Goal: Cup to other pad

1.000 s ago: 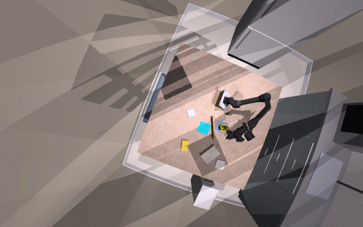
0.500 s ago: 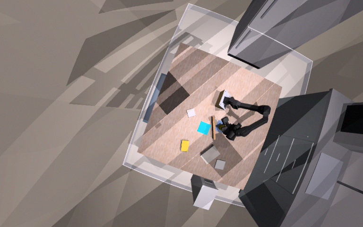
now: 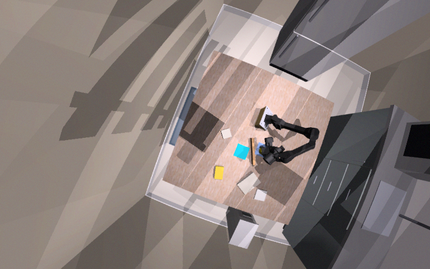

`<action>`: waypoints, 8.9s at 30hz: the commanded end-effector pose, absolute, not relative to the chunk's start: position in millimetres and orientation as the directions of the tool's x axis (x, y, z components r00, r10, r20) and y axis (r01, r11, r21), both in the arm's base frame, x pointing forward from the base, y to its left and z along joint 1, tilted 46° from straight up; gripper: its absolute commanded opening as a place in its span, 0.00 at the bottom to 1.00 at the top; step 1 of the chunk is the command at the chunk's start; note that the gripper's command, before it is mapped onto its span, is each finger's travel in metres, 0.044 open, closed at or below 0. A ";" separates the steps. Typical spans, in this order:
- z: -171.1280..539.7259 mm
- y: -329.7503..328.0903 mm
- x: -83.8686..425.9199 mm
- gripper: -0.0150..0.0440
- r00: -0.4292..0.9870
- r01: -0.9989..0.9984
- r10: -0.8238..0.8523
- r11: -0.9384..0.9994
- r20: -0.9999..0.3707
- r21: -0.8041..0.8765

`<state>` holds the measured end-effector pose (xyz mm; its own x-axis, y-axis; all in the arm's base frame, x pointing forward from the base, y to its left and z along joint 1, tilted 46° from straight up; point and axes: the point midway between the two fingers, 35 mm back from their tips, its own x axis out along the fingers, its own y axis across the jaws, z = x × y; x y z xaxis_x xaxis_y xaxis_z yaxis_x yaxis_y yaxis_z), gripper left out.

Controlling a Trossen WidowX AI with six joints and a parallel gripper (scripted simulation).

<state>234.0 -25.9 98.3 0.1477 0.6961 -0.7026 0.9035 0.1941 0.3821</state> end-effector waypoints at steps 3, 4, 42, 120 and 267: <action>92.5 -20.7 236.6 0.54 0.148 0.906 0.701 0.187 -0.698 0.379; 91.3 -19.7 237.0 0.54 0.148 0.906 0.701 0.187 -0.698 0.379; 56.2 17.7 243.7 0.54 0.148 0.905 0.703 0.186 -0.695 0.382; 99.4 -41.3 239.6 0.25 0.152 0.906 0.702 0.183 -0.696 0.382; -59.6 -118.3 299.4 0.25 0.151 0.904 0.697 0.189 -0.701 0.384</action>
